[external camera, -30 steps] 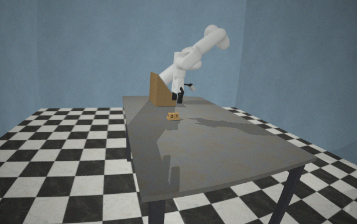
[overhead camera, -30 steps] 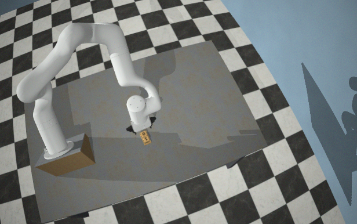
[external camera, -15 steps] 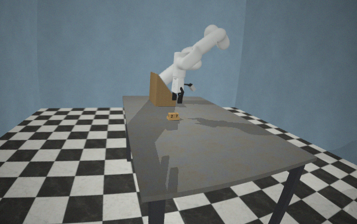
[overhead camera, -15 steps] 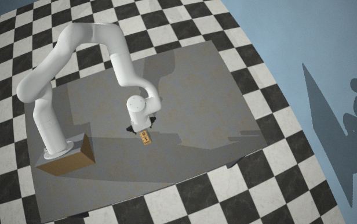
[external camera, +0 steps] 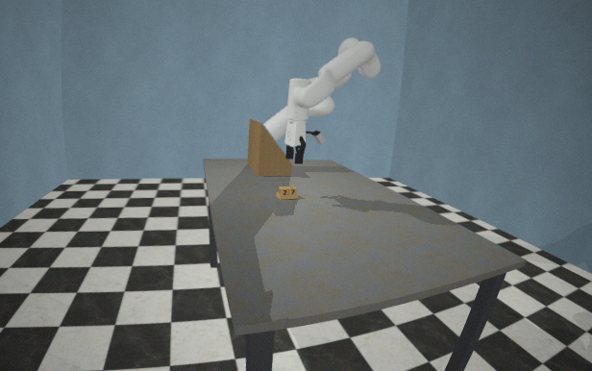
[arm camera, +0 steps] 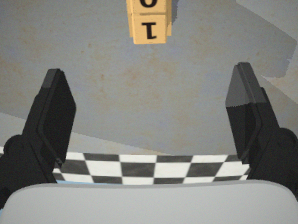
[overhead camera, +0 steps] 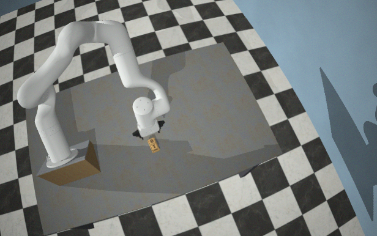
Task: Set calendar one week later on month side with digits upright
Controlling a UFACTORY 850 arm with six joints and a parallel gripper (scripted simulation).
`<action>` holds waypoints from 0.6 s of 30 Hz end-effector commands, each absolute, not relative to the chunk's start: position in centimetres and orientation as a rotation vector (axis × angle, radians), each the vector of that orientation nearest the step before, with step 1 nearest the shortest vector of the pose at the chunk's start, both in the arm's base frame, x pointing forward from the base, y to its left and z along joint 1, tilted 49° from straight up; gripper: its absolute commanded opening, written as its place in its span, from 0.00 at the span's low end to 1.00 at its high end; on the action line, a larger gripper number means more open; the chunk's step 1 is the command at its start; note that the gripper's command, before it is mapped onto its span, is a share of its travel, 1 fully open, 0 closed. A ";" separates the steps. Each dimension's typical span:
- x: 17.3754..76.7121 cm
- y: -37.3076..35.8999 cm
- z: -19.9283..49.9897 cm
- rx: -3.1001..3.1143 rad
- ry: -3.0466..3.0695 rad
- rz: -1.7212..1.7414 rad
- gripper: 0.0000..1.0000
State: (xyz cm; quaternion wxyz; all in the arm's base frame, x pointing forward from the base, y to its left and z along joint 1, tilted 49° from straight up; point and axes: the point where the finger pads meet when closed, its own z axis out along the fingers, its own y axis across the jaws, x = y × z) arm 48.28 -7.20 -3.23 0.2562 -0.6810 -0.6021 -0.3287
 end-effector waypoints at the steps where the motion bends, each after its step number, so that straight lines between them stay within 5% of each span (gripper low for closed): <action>1: 48.1 -8.2 -2.3 -1.848 -1.634 -0.892 1.00; 18: 47.8 -10.2 -0.6 -1.848 -1.634 -0.892 1.00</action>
